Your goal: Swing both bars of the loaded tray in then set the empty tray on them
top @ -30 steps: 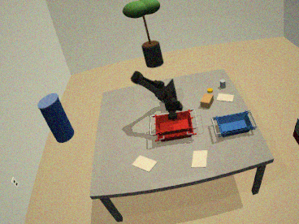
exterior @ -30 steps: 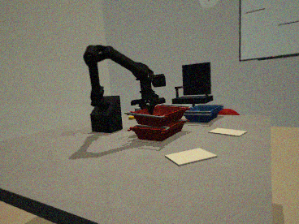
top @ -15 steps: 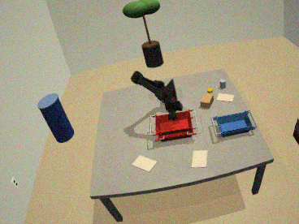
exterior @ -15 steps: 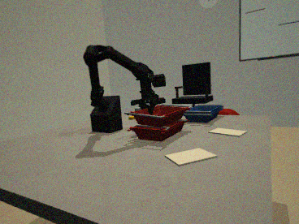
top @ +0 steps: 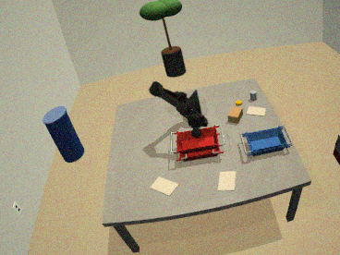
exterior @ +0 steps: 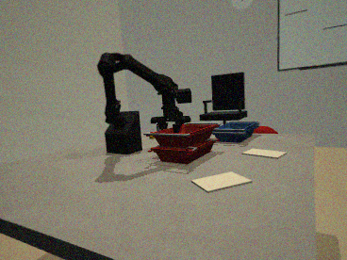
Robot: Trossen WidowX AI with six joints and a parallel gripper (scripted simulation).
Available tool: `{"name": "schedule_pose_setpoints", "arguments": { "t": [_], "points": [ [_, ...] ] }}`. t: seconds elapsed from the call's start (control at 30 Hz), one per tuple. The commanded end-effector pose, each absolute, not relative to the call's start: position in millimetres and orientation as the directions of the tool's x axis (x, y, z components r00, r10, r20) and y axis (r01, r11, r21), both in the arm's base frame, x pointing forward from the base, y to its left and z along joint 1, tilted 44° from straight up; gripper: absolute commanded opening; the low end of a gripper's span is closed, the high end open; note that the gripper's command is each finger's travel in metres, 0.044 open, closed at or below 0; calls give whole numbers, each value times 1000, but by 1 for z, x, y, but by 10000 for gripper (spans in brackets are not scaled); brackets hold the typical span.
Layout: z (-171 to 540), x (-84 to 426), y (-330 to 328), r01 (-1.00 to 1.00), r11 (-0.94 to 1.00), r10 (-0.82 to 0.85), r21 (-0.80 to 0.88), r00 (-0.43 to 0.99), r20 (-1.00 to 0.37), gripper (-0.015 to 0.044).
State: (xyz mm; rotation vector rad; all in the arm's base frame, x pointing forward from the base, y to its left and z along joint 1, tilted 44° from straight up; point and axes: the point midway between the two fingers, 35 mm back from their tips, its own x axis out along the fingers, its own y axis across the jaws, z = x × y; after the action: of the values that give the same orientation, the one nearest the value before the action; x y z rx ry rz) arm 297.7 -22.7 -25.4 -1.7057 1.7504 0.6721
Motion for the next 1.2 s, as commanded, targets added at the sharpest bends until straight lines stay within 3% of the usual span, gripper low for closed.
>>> {"name": "schedule_pose_setpoints", "arguments": {
  "t": [0.0, 0.33, 0.63, 1.17],
  "points": [
    [-26, 296, -23, -998, 47, -694, -44, -1, -720, 293],
    [-26, 296, -23, -998, 47, -694, -44, -1, -720, 440],
    [-21, 299, -18, -998, 47, -694, -49, 3, -720, 440],
    [53, 298, 54, -998, 47, -690, -42, -2, -724, 440]
  ]
}}
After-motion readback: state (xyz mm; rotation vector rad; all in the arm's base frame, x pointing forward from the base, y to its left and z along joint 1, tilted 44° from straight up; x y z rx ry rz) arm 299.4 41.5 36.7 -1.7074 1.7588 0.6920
